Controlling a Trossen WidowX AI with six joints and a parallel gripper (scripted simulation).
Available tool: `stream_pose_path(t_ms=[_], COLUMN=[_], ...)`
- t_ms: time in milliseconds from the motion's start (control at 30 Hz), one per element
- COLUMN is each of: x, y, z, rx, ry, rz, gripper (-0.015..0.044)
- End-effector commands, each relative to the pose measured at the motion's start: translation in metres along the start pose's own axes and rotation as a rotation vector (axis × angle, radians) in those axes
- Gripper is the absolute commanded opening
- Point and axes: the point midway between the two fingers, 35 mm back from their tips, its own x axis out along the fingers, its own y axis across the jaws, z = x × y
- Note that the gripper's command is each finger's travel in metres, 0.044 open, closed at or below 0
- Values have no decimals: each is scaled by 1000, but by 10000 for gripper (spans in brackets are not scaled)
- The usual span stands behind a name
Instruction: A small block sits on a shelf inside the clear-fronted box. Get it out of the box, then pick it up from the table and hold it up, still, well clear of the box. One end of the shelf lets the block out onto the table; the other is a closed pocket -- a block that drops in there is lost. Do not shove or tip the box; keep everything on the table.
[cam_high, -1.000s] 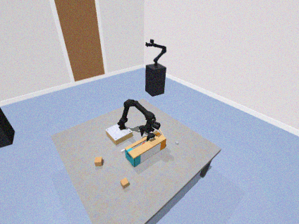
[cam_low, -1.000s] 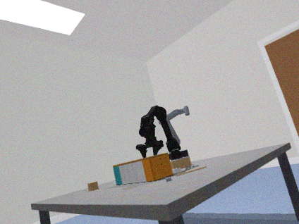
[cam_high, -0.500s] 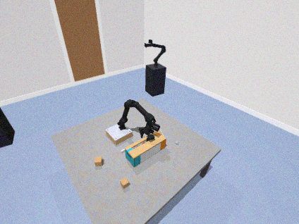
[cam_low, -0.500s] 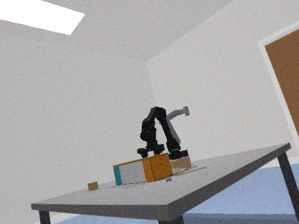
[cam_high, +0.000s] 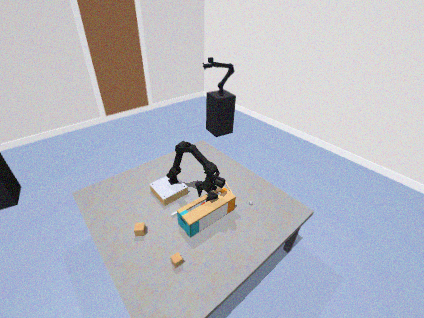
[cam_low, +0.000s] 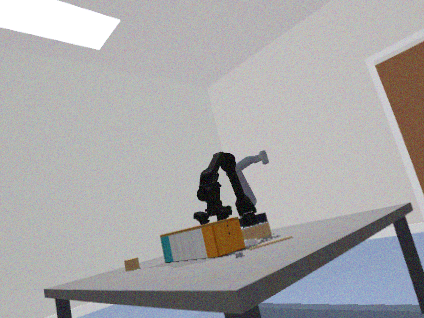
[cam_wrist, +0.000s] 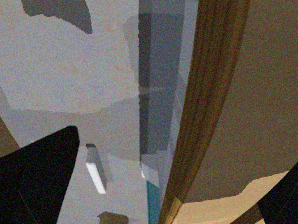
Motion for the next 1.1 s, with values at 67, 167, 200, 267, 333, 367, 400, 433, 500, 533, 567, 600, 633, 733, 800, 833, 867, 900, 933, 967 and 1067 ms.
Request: stream_pose_path(t_ms=[67,167,200,267,333,367,400,433,500,533,567,600,633,733,800,833,867,900,933,967,1067], x=[6,8,9,10,12,13,13,14,16,17,17,18,19,21,21,20,19,18,17,16,16], y=[0,0,0,0,0,0,0,0,0,0,0,0,0,0,0,0,0,0,0,1,1], z=[-17,-24,-26,-30,-35,-37,-39,-42,-46,-48,-51,-53,-55,-62,-60,-58,-55,-52,-49,-47,-46], rx=[6,6,6,6,6,6,6,6,6,6,6,6,6,6,6,6,6,6,6,6,6], ry=[5,5,6,6,6,6,7,7,7,7,8,8,8,9,8,8,8,8,7,7,7], rz=[-4,-4,-4,-4,-4,-4,-4,-4,-4,-4,-4,-4,-4,-4,-4,-4,-4,-4,-4,-4,-4], gripper=[400,400,400,400,400,400,400,400,400,400,400,400,400,400,400,400,400,400,400,400,400])
